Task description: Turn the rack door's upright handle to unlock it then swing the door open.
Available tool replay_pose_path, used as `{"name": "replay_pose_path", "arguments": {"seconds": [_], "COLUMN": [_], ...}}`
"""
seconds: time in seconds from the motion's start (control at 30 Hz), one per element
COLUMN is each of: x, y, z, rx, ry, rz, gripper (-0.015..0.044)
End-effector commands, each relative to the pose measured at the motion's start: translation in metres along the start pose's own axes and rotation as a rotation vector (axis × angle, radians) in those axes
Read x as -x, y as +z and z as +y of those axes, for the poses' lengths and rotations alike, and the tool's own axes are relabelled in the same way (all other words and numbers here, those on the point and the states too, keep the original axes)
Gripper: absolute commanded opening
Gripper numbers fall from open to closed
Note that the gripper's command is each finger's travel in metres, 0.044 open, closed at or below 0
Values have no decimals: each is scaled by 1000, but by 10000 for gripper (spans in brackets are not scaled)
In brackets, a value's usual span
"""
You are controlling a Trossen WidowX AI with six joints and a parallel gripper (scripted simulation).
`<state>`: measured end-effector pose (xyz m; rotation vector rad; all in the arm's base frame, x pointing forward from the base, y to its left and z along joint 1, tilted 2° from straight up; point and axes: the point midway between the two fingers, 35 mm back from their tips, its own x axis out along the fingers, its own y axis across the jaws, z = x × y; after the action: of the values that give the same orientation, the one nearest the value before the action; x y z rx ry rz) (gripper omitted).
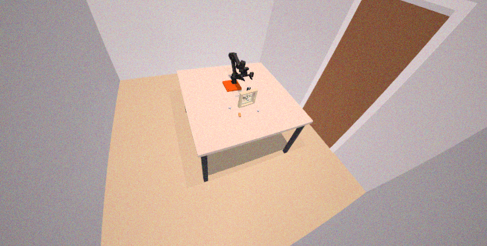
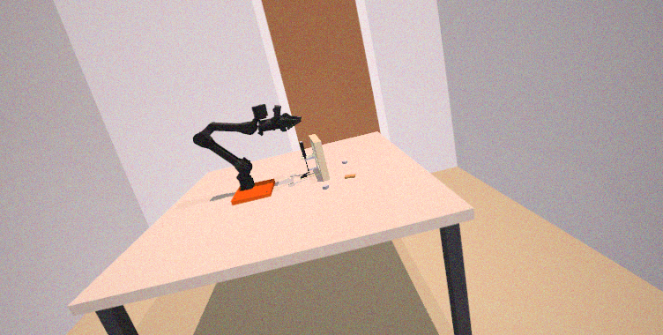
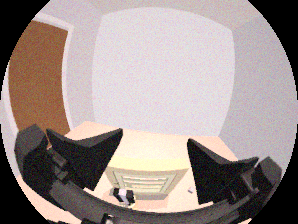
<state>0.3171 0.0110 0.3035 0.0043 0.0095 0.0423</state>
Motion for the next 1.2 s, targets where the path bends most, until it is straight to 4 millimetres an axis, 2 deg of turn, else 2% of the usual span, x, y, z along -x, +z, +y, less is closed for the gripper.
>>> {"name": "replay_pose_path", "arguments": {"seconds": [0.0,0.1,0.63,1.17], "x": [0,-6,-32,-38], "y": [0,-3,-24,-46], "z": [0,1,12,24], "rx": [0,-2,-2,18], "ry": [0,3,21,35], "rz": [3,52,387,722], "gripper": [374,295,294,294]}}
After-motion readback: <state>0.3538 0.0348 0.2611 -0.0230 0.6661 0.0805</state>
